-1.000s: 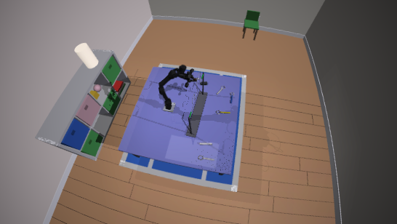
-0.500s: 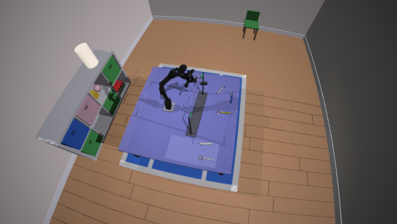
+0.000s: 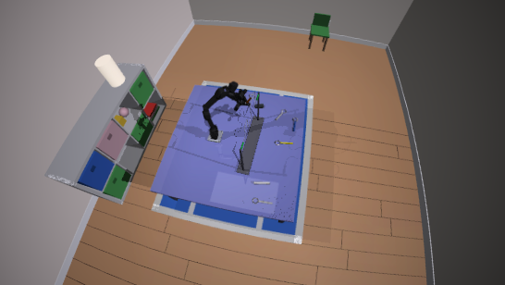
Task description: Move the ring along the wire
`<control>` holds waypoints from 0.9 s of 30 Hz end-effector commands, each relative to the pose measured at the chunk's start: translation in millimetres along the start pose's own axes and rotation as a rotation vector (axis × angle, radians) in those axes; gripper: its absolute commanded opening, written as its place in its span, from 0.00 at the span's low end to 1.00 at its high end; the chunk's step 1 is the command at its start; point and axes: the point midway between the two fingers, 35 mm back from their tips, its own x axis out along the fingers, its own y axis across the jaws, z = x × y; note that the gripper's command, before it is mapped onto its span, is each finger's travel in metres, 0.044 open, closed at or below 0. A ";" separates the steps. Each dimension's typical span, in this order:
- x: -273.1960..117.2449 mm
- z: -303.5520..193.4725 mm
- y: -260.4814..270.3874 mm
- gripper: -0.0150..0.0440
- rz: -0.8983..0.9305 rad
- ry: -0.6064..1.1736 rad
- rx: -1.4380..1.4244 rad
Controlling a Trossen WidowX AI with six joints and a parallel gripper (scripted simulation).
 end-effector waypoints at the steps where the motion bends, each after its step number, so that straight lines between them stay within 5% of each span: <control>1: -0.2 0.0 -1.5 0.00 -0.022 -0.006 -0.050; 27: 0.4 1.9 -11.9 0.00 -0.155 -0.046 -0.343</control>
